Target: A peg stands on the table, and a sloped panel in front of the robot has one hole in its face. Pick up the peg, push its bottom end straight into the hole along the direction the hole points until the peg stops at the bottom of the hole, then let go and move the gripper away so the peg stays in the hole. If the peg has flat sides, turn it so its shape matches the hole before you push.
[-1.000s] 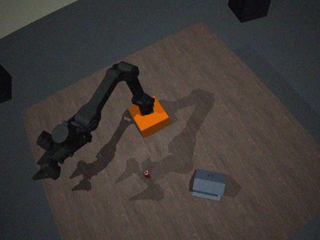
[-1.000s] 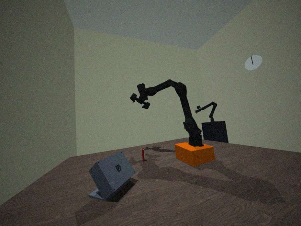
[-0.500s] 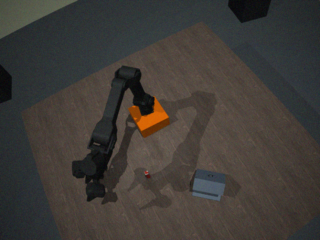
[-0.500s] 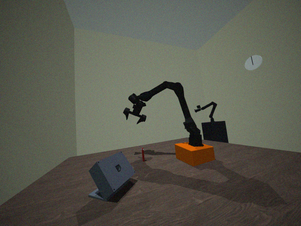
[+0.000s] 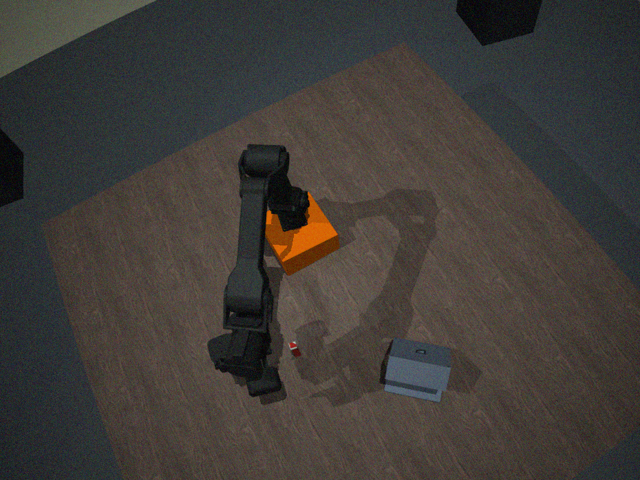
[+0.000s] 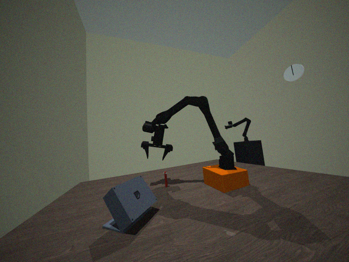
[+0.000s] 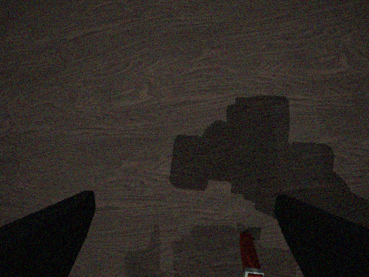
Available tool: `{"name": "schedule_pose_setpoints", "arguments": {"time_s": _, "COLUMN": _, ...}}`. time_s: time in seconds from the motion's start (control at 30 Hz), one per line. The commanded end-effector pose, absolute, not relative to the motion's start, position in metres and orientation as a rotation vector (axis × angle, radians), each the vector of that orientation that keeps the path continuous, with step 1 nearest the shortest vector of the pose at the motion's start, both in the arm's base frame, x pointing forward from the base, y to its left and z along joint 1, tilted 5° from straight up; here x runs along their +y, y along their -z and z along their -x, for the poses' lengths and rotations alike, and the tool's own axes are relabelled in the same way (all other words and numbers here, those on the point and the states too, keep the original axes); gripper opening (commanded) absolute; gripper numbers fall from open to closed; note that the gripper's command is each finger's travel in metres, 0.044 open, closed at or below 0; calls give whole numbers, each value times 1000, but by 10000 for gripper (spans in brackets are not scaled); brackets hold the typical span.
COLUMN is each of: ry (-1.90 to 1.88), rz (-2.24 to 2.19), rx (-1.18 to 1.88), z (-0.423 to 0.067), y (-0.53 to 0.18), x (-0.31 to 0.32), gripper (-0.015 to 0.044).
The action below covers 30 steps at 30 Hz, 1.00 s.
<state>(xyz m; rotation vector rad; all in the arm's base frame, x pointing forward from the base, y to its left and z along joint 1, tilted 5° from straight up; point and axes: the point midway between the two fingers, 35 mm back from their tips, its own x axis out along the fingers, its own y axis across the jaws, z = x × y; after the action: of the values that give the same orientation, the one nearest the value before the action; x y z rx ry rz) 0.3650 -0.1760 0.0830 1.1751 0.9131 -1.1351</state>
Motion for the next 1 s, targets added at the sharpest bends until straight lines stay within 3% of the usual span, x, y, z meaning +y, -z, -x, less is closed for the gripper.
{"name": "schedule_pose_setpoints", "arguments": {"time_s": 0.0, "ry": 1151, "rz": -1214, "rx": 1058, "z": -353, "y": -64, "x": -142, "gripper": 440}}
{"name": "schedule_pose_setpoints", "arguments": {"time_s": 0.2, "ry": 1190, "rz": -1248, "rx": 1256, "z": -326, "y": -46, "x": -98, "gripper": 440}}
{"name": "schedule_pose_setpoints", "arguments": {"time_s": 0.97, "ry": 1192, "rz": -1249, "rx": 1262, "z": -325, "y": -18, "x": -96, "gripper": 440}}
